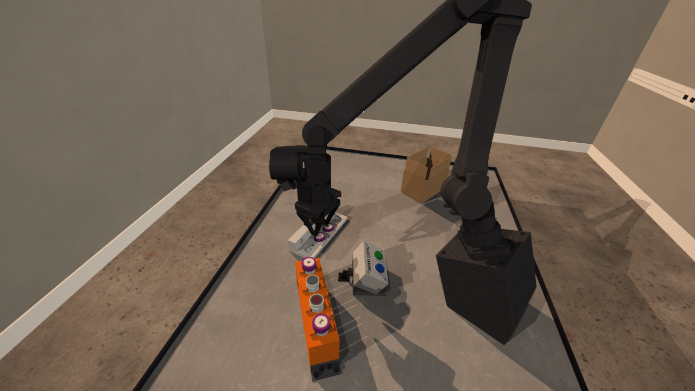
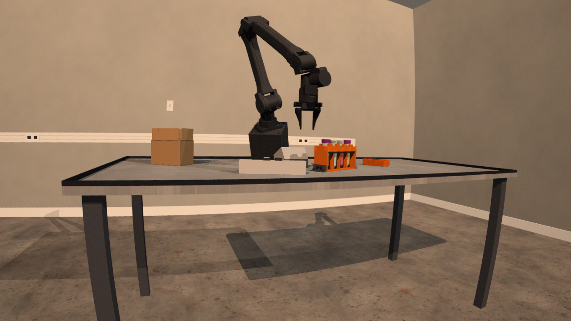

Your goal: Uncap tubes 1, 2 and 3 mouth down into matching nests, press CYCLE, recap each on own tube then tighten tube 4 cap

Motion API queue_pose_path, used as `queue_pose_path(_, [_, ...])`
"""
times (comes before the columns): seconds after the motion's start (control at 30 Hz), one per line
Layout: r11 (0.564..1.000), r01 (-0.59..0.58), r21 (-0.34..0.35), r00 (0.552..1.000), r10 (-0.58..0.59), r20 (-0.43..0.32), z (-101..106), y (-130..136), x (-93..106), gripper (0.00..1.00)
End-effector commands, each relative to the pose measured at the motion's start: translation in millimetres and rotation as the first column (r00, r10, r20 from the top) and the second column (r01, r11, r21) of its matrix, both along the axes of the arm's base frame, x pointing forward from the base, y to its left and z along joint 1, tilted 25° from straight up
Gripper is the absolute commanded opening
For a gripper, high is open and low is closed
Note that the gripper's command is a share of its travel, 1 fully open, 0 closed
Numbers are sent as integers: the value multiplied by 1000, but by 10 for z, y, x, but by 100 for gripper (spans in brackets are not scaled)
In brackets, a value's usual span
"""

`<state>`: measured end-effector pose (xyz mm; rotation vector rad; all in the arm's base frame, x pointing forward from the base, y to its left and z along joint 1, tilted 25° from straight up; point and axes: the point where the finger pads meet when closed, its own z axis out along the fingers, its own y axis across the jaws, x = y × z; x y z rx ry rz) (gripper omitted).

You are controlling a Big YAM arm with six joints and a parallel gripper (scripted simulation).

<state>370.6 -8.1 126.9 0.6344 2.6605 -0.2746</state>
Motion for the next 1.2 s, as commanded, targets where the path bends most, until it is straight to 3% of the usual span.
queue_pose_path(0.0, [999,-43,-16,998,44,44,365,-292,172,47])
queue_pose_path(0.17, [999,-43,-23,998,44,41,509,-700,195,47])
queue_pose_path(0.27, [999,-44,-20,999,44,8,466,-947,230,47])
queue_pose_path(0.33, [999,-44,-20,999,44,8,466,-947,230,47])
queue_pose_path(0.43, [999,-44,-22,999,44,8,549,-1192,251,47])
queue_pose_path(0.53, [999,-44,-22,999,44,8,554,-1206,252,47])
queue_pose_path(0.63, [998,-69,-12,997,69,-27,385,-1083,163,47])
queue_pose_path(0.77, [998,-64,-14,998,64,-27,384,-1102,157,47])
queue_pose_path(0.8, [999,-45,-22,999,46,16,520,-1148,206,47])
queue_pose_path(0.83, [999,-52,-16,999,52,-16,305,-1166,169,47])
queue_pose_path(0.9, [999,-52,-16,999,52,-16,305,-1166,169,47])
queue_pose_path(1.17, [999,-44,-16,999,44,-16,-58,-1306,285,47])
